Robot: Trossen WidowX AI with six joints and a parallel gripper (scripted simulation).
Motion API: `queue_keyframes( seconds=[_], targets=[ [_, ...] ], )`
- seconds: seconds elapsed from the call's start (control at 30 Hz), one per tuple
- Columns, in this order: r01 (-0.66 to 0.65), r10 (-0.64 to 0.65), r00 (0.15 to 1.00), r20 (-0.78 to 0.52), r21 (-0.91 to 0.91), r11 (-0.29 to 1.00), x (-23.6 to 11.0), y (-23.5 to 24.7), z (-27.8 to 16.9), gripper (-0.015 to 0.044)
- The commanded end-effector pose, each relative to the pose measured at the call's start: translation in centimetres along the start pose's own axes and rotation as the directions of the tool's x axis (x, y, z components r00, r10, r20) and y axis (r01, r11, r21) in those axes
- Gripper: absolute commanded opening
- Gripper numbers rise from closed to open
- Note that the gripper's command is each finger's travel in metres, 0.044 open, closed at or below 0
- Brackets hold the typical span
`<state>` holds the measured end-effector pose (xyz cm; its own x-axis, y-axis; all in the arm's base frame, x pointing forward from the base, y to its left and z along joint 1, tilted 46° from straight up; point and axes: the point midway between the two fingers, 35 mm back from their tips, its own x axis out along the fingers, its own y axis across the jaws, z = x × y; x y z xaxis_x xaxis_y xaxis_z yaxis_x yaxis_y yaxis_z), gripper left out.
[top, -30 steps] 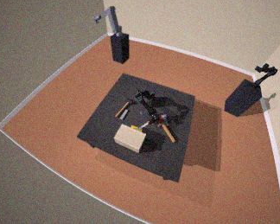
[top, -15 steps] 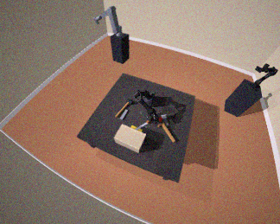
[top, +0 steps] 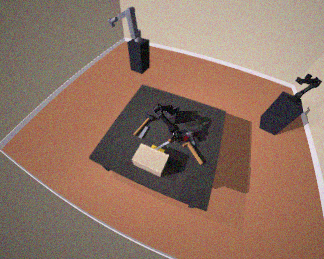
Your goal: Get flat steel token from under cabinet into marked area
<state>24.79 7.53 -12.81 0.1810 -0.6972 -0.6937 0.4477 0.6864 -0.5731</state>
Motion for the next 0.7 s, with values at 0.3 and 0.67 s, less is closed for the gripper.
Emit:
queue_keyframes(
  seconds=[0.3,0.67],
  targets=[
    [-0.006,0.006,1.0,0.004,0.006,1.0,-0.2,-1.2,1.2,0.0],
    [-0.005,0.005,1.0,0.004,0.006,1.0,-0.2,-2.1,2.0,0.0]
  ],
)
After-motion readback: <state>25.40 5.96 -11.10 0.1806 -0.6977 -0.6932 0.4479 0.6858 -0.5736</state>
